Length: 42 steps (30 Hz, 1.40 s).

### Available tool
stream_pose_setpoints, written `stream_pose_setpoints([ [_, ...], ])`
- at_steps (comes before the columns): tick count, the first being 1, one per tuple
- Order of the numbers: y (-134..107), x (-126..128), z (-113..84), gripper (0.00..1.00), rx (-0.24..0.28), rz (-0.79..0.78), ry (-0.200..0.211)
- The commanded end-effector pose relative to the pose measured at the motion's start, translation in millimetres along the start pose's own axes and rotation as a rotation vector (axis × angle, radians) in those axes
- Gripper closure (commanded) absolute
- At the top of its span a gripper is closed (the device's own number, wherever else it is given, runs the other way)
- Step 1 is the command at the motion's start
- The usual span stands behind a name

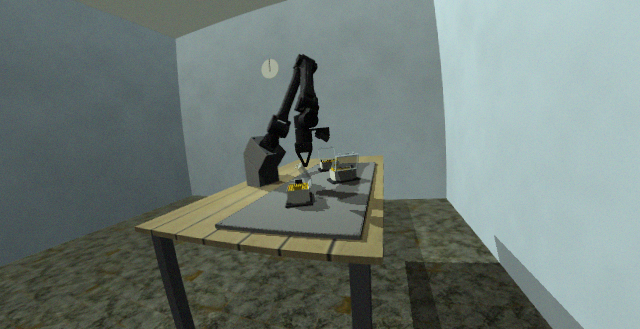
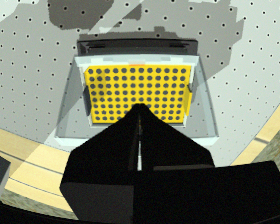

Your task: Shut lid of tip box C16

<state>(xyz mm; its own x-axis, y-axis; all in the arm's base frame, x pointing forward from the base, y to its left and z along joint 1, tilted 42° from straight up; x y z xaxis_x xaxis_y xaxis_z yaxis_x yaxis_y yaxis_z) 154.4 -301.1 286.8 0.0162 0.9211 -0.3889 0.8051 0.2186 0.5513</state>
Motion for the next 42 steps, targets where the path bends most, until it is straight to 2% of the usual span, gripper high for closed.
stream_pose_setpoints([
  [1, -4.1, 0.9, -7.9, 1.0, -0.005, -0.018, -0.024],
  [7, -12.2, 1.2, -8.8, 1.0, -0.003, -0.017, -0.021],
  [42, -9.8, 2.3, -7.7, 1.0, -0.006, -0.022, -0.016],
])
Point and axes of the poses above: the point where the finger pads meet when closed, its own z axis out along the fingers, its own x axis across the jaws, y = z × x, the point moved 10 cm from there along -z, back along the fingers, and after that the axes turned 1 degree about z, right-handed, at the moved point
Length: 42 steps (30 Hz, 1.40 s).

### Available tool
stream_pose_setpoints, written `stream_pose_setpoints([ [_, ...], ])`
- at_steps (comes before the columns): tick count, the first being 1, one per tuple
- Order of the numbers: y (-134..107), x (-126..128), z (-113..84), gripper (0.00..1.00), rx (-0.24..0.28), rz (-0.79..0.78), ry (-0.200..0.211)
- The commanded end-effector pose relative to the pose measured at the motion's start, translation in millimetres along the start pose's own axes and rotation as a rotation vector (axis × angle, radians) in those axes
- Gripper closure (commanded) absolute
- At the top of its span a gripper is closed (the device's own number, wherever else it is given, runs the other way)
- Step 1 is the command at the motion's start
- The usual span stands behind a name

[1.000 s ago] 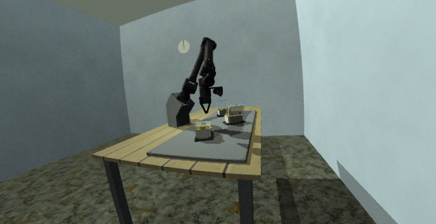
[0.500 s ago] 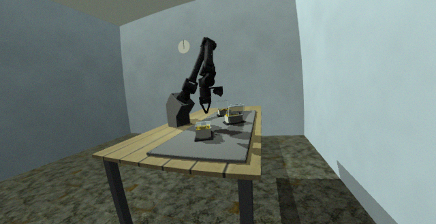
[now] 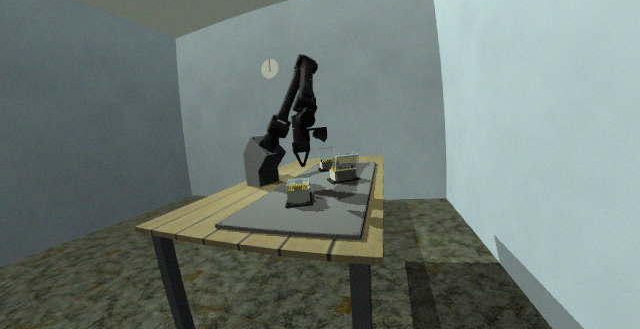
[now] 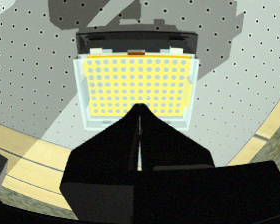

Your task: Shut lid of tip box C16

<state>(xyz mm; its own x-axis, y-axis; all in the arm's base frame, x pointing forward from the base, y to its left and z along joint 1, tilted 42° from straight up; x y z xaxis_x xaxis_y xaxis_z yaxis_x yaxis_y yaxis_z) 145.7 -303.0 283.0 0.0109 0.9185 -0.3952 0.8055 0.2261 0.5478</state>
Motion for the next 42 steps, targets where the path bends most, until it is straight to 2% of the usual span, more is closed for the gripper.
stream_pose_setpoints([
  [1, 0, 3, -6.0, 1.0, -0.006, -0.014, -0.014],
  [20, 0, 3, -6.0, 1.0, -0.006, -0.014, -0.014],
  [23, -3, 3, -13.0, 1.0, 0.0, -0.003, -0.009],
  [29, 8, -11, -31.7, 1.0, -0.013, -0.023, -0.045],
  [42, 8, -10, -58.8, 1.0, -0.011, -0.025, -0.046],
])
Point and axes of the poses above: the point where the finger pads meet when closed, its own z axis out along the fingers, its own x axis across the jaws, y = z × x, the point moved 10 cm from there along -z, back along the fingers, and after that the axes turned 1 degree about z, right-handed, at the moved point
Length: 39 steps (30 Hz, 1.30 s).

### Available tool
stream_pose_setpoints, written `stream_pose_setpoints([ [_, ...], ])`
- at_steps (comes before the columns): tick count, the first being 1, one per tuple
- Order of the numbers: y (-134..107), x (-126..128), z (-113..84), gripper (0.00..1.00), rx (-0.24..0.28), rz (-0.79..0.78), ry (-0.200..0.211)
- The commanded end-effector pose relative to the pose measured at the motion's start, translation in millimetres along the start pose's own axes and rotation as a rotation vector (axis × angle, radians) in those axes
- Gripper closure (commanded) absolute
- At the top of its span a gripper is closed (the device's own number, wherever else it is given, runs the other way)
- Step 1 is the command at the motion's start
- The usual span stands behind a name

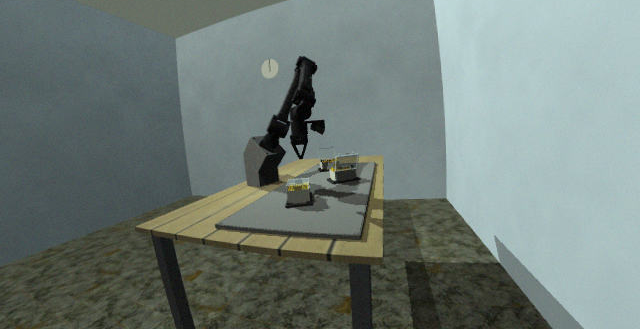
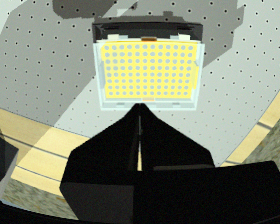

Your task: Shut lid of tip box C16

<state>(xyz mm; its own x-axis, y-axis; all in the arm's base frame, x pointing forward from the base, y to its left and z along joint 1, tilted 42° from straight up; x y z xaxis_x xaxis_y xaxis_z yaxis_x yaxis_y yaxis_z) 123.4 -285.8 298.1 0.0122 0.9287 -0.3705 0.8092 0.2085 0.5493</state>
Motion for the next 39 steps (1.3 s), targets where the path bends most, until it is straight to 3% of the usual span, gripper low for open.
stream_pose_setpoints([
  [1, 14, -19, -29.3, 1.0, -0.018, -0.042, -0.067],
  [10, 14, -18, -44.9, 1.0, -0.017, -0.043, -0.068],
  [14, 11, -20, -38.6, 1.0, -0.012, -0.034, -0.052],
  [39, 13, -20, -37.9, 1.0, -0.015, -0.039, -0.053],
])
Point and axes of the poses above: the point where the finger pads meet when closed, its own z axis out along the fingers, its own x axis across the jaws, y = z × x, the point moved 10 cm from there along -z, back along the fingers, and after that the axes turned 1 degree about z, right-handed, at the moved point
